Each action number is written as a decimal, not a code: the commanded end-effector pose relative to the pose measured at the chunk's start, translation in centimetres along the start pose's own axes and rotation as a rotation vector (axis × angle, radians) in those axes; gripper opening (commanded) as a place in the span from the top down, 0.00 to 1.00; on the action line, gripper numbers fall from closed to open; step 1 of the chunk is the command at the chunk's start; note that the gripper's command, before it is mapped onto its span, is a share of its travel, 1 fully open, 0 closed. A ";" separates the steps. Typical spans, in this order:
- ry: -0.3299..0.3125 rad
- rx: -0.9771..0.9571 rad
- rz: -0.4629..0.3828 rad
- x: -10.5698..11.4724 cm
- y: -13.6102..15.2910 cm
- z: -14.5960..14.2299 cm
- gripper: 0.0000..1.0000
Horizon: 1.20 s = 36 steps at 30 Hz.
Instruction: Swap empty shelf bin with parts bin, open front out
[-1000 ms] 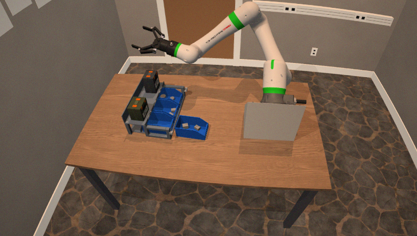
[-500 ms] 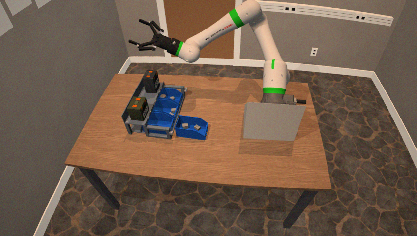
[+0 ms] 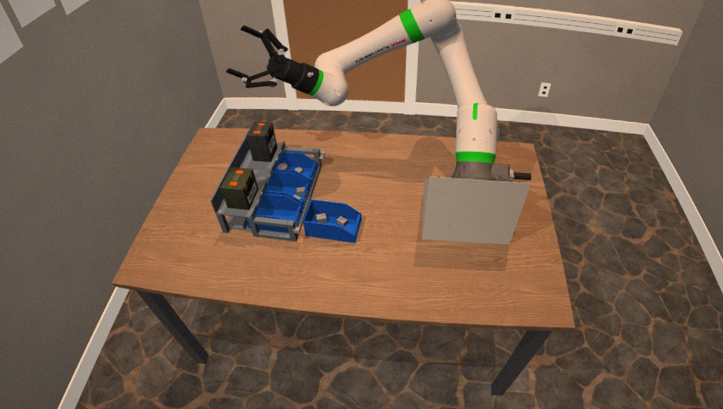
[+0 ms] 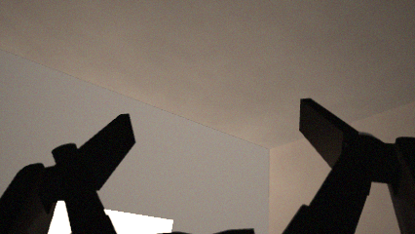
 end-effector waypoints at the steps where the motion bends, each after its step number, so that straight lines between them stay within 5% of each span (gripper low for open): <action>1: 0.042 0.011 -0.085 -0.1 3.0 0.9 0.00; 14: 0.286 0.076 -0.426 3.6 13.4 6.3 0.00; 16: 0.286 0.076 -0.426 3.6 13.4 6.3 0.00; 26: 0.539 0.144 -0.650 9.5 17.5 10.3 0.00; 36: 0.778 0.216 -0.781 15.2 17.6 12.2 0.00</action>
Point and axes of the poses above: the point where the finger pads meet when closed, its own x axis back along the fingers, its own z axis across the jaws, y = z × x, the point moved 1 cm from there along x, back along the fingers, and after that the axes turned 2 degrees about -x, right-handed, at the moved point
